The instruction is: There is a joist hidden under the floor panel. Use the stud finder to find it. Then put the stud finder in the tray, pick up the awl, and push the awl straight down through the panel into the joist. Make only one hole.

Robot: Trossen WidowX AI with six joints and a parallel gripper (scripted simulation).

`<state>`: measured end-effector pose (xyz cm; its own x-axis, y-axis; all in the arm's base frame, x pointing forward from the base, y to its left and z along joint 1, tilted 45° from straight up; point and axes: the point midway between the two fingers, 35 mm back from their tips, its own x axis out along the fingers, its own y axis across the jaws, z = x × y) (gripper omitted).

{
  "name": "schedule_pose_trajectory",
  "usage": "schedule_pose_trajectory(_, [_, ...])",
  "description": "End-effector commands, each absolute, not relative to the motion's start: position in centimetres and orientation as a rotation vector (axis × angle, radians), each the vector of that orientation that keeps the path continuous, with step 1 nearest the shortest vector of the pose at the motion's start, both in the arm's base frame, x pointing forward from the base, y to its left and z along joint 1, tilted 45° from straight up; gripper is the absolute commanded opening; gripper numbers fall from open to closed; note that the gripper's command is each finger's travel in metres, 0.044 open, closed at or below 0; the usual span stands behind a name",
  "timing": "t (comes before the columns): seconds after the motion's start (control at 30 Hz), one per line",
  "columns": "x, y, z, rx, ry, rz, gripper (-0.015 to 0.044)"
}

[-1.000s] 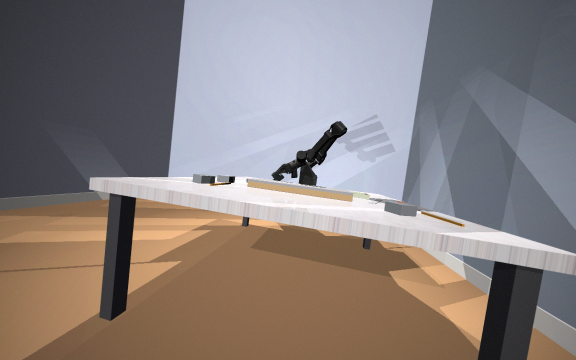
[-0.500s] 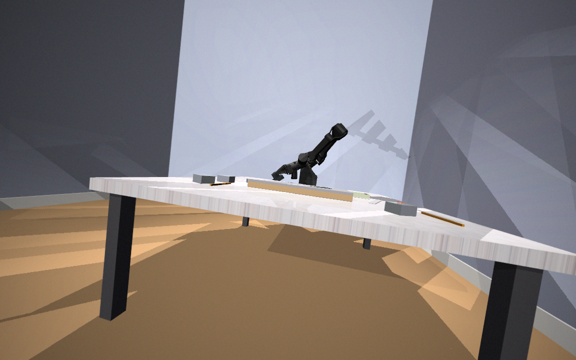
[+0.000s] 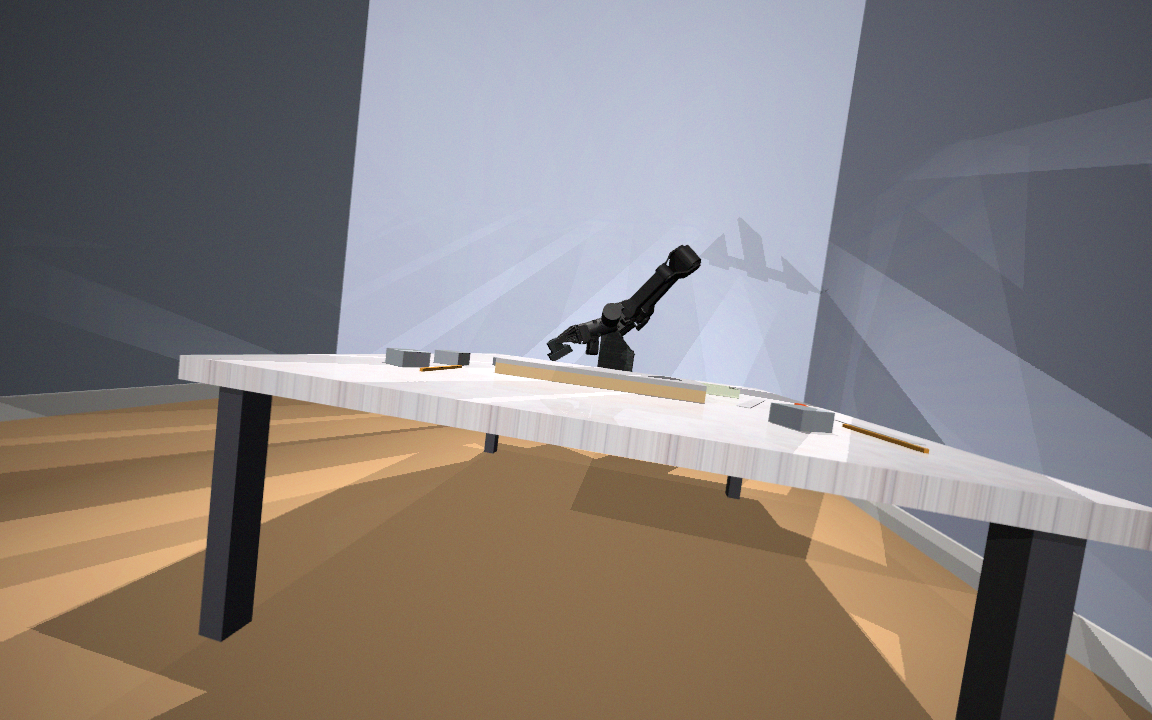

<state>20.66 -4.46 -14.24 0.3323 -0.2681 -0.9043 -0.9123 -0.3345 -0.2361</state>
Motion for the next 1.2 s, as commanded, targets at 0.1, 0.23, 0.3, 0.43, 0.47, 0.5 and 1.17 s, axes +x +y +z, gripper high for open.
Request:
schedule_pose_trajectory(0.1, [20.7,-4.6,-13.9,-1.810,1.059,0.999,0.0000])
schedule_pose_trajectory(0.23, [20.7,-4.3,-14.1,-1.808,1.058,1.001,0.0000])
schedule_pose_trajectory(0.3, [20.7,-4.1,-14.2,-1.807,1.057,1.002,0.0000])
schedule_pose_trajectory(0.43, [20.6,-3.8,-14.4,-1.806,1.056,1.005,0.0000])
schedule_pose_trajectory(0.47, [20.6,-3.7,-14.5,-1.805,1.056,1.005,0.0000])
schedule_pose_trajectory(0.5, [20.6,-3.6,-14.5,-1.805,1.056,1.006,0.0000])
schedule_pose_trajectory(1.17, [20.3,-2.0,-15.8,-1.798,1.052,1.016,0.0000])
